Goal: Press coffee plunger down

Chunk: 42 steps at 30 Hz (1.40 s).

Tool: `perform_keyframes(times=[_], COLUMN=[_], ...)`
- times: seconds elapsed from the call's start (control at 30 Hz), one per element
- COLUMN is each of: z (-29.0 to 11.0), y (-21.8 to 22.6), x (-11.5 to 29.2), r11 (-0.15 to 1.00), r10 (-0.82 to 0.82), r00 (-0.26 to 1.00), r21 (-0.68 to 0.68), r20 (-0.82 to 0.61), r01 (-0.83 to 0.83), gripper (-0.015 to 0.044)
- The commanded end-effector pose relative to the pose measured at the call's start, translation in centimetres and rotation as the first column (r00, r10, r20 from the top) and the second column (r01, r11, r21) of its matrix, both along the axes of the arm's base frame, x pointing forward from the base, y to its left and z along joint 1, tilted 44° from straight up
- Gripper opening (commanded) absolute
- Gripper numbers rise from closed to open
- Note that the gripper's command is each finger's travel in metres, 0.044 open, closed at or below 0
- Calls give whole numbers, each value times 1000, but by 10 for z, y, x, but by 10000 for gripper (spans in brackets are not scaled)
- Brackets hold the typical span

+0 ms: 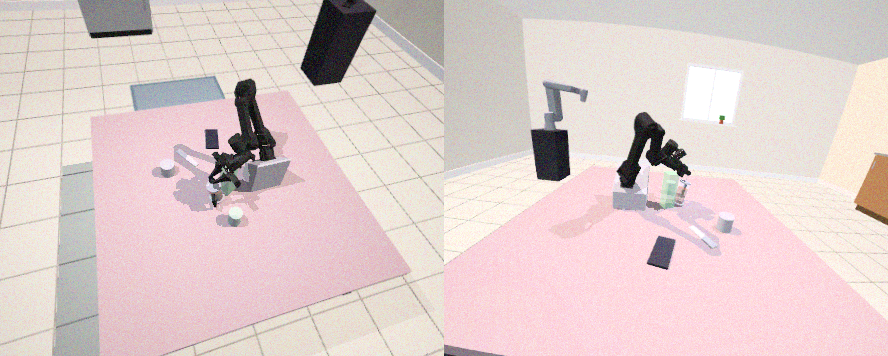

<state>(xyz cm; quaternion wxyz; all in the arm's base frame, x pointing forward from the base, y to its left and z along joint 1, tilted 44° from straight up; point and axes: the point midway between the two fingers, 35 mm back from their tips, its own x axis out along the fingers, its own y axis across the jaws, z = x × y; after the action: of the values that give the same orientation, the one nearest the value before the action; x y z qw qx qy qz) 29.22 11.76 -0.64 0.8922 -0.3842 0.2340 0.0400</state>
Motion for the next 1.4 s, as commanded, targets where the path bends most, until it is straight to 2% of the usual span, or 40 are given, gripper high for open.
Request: perform_keyframes(times=[0.0,1.37], z=[-17,-18], y=[-19,-18], x=[-4,0], r11=[998,998], r10=[-47,-47], r00=[997,997], r21=[-37,-37], r20=[-54,-54], r01=[45,45], gripper=[115,115])
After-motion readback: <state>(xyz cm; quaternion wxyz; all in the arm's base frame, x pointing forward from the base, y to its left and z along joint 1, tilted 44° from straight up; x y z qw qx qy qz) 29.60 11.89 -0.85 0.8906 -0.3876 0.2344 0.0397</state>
